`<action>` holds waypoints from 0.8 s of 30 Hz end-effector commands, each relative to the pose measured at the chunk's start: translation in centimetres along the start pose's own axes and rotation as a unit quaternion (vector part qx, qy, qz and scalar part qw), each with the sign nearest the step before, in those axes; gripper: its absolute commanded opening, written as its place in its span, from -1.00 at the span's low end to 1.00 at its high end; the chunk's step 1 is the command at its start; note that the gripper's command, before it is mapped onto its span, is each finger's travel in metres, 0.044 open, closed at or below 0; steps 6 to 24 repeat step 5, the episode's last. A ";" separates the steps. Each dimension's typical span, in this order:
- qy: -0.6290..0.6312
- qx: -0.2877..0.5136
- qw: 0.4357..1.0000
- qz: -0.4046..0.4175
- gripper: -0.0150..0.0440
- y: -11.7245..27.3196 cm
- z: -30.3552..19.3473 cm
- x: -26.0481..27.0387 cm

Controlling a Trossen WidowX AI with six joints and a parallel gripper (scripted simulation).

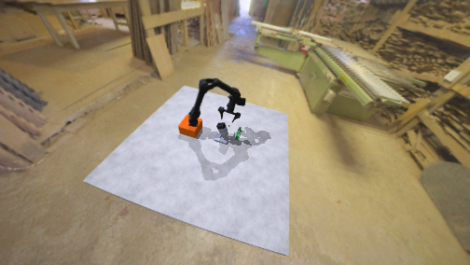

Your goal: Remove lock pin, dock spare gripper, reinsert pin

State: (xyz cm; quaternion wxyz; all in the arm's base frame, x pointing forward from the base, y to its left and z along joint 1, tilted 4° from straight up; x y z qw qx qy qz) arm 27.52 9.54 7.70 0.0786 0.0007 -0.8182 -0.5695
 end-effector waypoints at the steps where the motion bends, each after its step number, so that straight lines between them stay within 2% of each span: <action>1: 0.002 0.000 1.000 0.001 1.00 -0.1 0.0 0.1; 24: 0.002 0.000 1.000 0.001 1.00 -0.1 0.0 0.1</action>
Point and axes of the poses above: the point midway between the two fingers, 35 mm back from their tips, its own y axis back along the fingers, its own x axis across the jaws, z = x × y, the point moved 1 cm from there along y, back along the fingers, and after that the axes turned 11 degrees about y, right-handed, at the moved point
